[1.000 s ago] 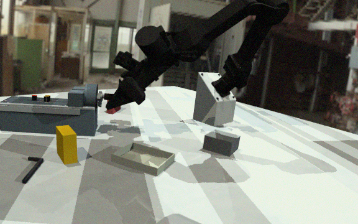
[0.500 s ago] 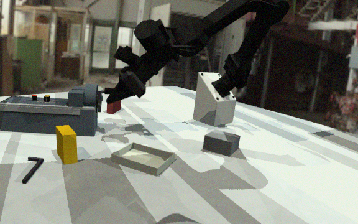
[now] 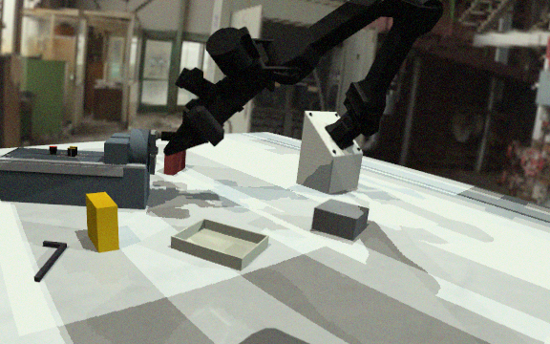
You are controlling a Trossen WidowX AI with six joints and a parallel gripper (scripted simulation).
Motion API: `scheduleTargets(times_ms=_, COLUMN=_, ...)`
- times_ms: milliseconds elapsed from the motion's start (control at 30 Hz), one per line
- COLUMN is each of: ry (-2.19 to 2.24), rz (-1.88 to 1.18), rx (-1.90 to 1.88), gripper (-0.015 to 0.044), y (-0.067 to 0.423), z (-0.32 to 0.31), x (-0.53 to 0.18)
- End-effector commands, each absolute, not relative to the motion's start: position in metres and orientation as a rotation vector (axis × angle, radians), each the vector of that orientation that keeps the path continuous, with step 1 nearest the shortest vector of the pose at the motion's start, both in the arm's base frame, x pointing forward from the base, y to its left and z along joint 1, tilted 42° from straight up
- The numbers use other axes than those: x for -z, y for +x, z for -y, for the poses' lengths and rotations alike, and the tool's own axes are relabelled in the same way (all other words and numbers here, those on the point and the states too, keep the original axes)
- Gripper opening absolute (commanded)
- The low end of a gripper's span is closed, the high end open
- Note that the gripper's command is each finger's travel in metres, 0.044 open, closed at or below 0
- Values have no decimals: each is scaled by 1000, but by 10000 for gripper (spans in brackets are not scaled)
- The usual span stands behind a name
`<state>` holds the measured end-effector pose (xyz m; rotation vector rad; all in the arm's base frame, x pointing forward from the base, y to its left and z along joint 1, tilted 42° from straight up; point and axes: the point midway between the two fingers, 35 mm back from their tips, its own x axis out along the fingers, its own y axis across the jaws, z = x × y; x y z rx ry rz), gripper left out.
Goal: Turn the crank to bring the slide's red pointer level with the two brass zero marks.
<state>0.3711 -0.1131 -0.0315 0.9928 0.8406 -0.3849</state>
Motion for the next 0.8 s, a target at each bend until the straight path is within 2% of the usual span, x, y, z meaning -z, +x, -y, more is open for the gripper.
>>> scheduleTargets(times_ms=0, ry=994, rz=-838, rx=404, gripper=0, y=365, z=120, x=34)
scheduleTargets(times_ms=767, ry=994, rz=-838, rx=404, gripper=0, y=360, z=123, x=38)
